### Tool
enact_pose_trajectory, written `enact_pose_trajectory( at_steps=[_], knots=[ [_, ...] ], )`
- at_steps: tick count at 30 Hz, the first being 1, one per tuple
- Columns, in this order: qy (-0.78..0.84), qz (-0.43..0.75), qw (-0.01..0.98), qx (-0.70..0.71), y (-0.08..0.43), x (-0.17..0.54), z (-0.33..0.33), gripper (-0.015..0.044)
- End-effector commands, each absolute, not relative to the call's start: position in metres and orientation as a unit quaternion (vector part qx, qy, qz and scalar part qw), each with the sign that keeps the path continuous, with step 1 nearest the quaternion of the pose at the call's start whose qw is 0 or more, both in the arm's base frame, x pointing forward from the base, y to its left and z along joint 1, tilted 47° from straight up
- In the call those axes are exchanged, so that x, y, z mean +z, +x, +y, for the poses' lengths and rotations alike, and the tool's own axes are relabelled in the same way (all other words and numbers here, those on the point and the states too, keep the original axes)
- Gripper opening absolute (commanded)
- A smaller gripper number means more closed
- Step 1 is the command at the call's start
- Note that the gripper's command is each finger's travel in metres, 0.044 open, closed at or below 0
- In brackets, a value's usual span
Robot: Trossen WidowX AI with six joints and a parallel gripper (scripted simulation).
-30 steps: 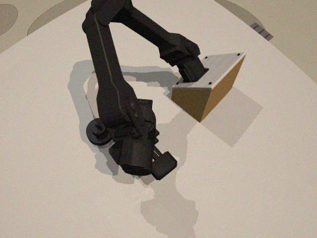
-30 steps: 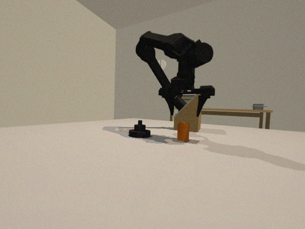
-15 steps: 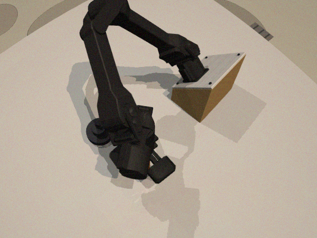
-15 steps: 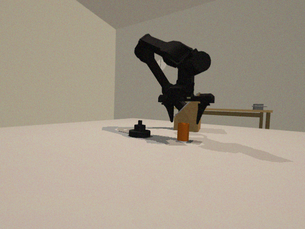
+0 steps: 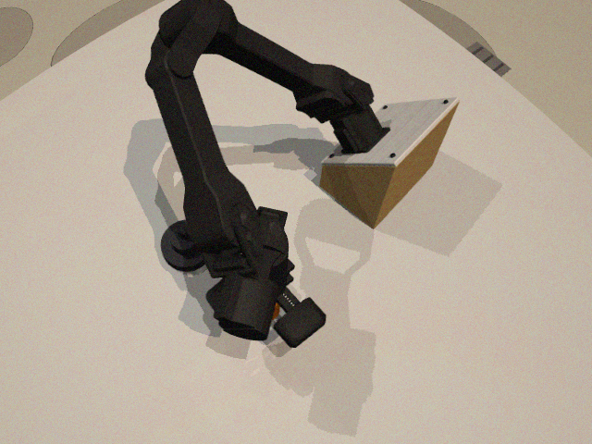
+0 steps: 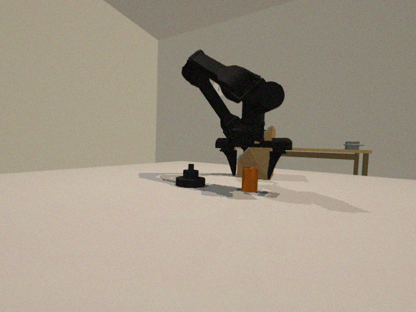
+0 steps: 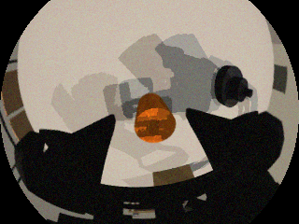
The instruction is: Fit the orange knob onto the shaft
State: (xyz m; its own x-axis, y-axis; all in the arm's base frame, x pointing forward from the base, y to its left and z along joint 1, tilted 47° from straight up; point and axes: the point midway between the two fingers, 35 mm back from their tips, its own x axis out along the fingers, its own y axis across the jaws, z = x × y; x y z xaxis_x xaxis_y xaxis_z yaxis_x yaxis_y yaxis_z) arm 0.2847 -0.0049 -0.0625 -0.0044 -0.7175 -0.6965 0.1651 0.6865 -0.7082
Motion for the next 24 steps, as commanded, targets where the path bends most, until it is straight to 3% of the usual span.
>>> enact_pose_trajectory(
  at_steps=[1, 16, 24],
  knots=[
    [-0.225, 0.629, 0.668, -0.329, 0.283, -0.067, -0.010, 0.0440],
    [-0.226, 0.628, 0.667, -0.330, 0.281, -0.081, -0.026, 0.0440],
    [-0.226, 0.628, 0.667, -0.330, 0.281, -0.081, -0.026, 0.0230]
  ],
)
